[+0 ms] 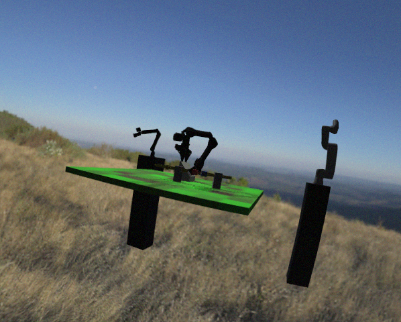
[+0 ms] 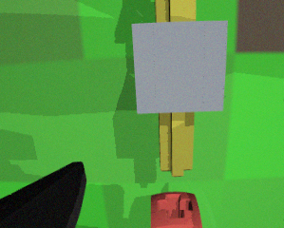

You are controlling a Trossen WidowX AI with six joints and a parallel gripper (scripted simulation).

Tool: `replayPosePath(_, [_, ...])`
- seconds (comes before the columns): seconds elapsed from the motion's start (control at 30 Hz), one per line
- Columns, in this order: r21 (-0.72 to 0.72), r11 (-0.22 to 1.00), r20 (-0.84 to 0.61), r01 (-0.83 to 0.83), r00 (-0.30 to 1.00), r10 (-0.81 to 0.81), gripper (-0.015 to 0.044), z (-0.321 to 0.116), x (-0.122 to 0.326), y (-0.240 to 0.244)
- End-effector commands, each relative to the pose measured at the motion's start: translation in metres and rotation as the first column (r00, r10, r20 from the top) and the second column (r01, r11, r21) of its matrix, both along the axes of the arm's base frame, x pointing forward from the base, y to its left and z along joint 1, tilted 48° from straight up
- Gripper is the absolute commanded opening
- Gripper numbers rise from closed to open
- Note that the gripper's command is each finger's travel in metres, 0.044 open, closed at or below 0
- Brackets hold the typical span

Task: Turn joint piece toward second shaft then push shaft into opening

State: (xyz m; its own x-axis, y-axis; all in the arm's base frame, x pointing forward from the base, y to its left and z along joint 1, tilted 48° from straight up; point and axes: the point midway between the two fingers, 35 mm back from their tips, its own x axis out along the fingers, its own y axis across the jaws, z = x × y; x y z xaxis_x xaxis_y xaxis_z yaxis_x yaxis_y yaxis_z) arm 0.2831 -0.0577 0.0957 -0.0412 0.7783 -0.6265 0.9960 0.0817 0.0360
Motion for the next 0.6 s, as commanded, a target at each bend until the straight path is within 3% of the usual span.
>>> replayPosePath(0.0, [-0.011,0.998,0.078,-0.07,0.995,0.07,0.044,-0.012,0.004,-0.012])
replayPosePath(0.57, [-0.128,0.905,0.477,-0.406,0.775,0.415,0.044,-0.068,0.016,-0.072])
